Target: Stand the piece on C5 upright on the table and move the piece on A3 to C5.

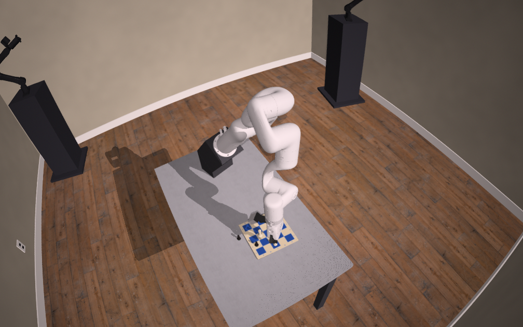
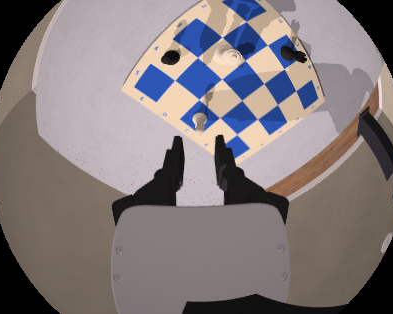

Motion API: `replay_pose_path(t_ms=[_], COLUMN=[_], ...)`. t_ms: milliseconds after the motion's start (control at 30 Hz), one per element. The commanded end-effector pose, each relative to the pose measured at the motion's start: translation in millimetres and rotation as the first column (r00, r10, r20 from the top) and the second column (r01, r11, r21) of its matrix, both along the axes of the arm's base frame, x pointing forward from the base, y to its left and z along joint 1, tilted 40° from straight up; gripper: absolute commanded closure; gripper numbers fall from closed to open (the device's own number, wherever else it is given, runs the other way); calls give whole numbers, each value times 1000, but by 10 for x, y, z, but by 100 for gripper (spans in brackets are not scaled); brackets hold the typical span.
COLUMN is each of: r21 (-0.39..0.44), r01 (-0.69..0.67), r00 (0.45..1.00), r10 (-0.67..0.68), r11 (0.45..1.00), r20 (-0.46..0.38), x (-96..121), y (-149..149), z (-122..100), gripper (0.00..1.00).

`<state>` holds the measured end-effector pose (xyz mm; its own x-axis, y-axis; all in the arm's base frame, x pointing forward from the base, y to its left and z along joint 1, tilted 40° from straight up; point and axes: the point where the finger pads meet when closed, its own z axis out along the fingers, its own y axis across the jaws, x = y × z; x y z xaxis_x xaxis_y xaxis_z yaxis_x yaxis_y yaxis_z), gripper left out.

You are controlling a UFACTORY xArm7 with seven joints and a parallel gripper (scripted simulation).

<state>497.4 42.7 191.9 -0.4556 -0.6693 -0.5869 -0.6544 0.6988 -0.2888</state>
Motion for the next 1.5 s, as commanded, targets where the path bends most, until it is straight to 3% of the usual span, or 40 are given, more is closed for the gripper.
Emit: replay_pose_path(t_ms=[0,333,367,1167,1467], r21=[-5,-5,-5,-5,-5], r01=[1,1,1,1,1], r00=[1000,1000,1000,1000,1000], r10=[-1,-1,-1,-1,-1], r11=[1000,1000,1000,1000,1000], r20=[-16,-16,-16,-16,-16], x=[-113,-233,-233,-237,-371], y=[-47,-98,-98,-99,-155], z=[157,314,314,318,492], gripper=[66,66,0,0,0])
